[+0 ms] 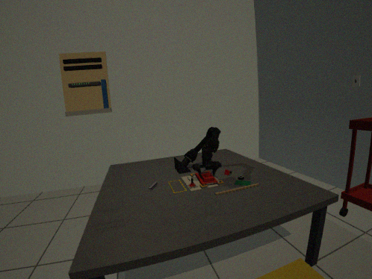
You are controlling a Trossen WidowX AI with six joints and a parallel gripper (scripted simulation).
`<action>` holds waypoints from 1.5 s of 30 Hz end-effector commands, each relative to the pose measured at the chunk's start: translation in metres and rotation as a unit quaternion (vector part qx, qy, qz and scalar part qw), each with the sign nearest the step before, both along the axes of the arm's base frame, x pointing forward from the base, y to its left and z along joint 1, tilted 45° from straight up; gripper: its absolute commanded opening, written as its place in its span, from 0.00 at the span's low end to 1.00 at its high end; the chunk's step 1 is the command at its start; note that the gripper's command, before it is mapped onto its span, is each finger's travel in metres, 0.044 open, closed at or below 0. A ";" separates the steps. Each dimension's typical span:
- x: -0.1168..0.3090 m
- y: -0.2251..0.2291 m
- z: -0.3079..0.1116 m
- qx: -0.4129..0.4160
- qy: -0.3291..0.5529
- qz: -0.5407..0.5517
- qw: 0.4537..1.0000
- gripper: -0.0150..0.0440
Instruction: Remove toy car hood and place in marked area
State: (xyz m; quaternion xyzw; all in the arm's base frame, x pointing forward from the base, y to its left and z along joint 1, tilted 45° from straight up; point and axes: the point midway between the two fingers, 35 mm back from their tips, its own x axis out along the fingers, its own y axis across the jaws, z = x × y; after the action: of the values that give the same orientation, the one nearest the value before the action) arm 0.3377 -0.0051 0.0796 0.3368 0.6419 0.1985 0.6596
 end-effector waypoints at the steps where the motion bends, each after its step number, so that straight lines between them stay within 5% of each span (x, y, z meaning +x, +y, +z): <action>1: 0.000 0.000 0.000 0.000 0.000 0.000 1.000 0.82; 10: 0.000 0.000 0.000 0.000 0.000 0.000 1.000 0.72; 21: 0.000 -0.004 0.004 0.000 0.000 0.000 1.000 0.25; 45: -0.002 -0.015 0.015 0.000 0.000 0.000 1.000 0.25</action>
State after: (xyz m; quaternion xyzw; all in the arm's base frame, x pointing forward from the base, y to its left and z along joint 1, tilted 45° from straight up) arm 0.3354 -0.0181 0.0926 0.3402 0.6425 0.1972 0.6577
